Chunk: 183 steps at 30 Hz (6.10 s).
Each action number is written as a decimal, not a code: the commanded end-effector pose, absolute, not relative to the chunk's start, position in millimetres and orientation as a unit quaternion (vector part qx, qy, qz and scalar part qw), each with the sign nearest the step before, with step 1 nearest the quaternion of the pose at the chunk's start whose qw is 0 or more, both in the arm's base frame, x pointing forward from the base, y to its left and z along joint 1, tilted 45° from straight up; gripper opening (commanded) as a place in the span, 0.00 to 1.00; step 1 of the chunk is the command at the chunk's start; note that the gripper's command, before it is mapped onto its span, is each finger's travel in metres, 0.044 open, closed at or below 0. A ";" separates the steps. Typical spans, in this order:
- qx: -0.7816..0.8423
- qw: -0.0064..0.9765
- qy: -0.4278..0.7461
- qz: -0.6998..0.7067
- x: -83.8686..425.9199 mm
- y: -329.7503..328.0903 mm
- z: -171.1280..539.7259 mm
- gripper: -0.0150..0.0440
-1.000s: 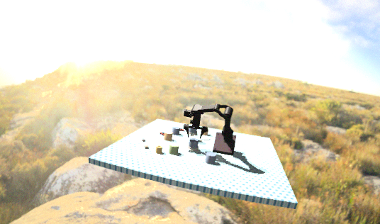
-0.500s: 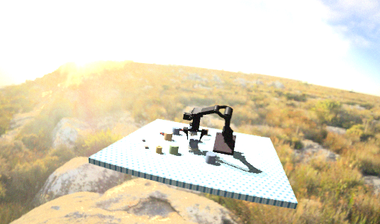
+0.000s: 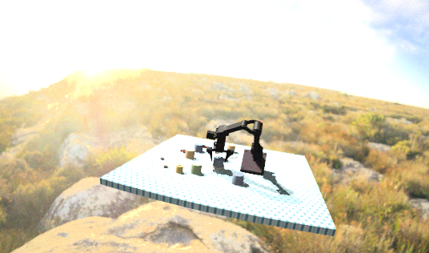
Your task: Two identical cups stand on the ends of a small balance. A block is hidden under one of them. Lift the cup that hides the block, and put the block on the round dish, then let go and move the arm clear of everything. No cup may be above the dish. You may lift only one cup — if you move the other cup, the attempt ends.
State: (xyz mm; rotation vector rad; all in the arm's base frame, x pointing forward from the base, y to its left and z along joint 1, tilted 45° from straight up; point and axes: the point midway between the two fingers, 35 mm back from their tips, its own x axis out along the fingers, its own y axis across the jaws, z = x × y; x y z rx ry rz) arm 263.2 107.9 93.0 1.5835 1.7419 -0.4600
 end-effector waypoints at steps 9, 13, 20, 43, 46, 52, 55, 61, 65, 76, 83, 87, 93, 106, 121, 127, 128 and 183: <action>0.616 0.356 0.679 -0.181 260.6 116.1 84.7 0.89; 0.616 0.356 0.679 -0.181 260.6 116.1 84.7 0.84; 0.616 0.356 0.679 -0.181 260.7 116.0 84.8 0.70; 0.614 0.360 0.678 -0.185 266.1 96.2 101.3 0.25; 0.614 0.360 0.677 -0.185 266.7 93.4 103.7 0.25; 0.614 0.361 0.677 -0.186 267.5 87.8 108.7 0.25; 0.614 0.361 0.677 -0.186 267.9 85.0 111.2 0.25; 0.613 0.361 0.677 -0.187 268.4 79.4 116.2 0.25; 0.613 0.361 0.677 -0.187 268.6 75.7 119.7 0.25; 0.613 0.361 0.677 -0.188 268.7 65.6 129.3 0.25; 0.613 0.361 0.677 -0.188 268.3 59.2 135.6 0.25; 0.613 0.361 0.677 -0.188 268.0 55.6 139.3 0.25; 0.613 0.361 0.677 -0.188 267.3 50.3 144.9 0.25; 0.613 0.360 0.678 -0.187 265.0 39.0 157.2 0.25; 0.614 0.358 0.679 -0.185 261.2 26.5 171.9 0.25; 0.616 0.356 0.678 -0.185 260.2 26.3 173.9 0.25; 0.616 0.356 0.678 -0.185 260.2 26.3 173.9 0.25; 0.614 0.358 0.678 -0.188 259.9 35.0 173.6 0.25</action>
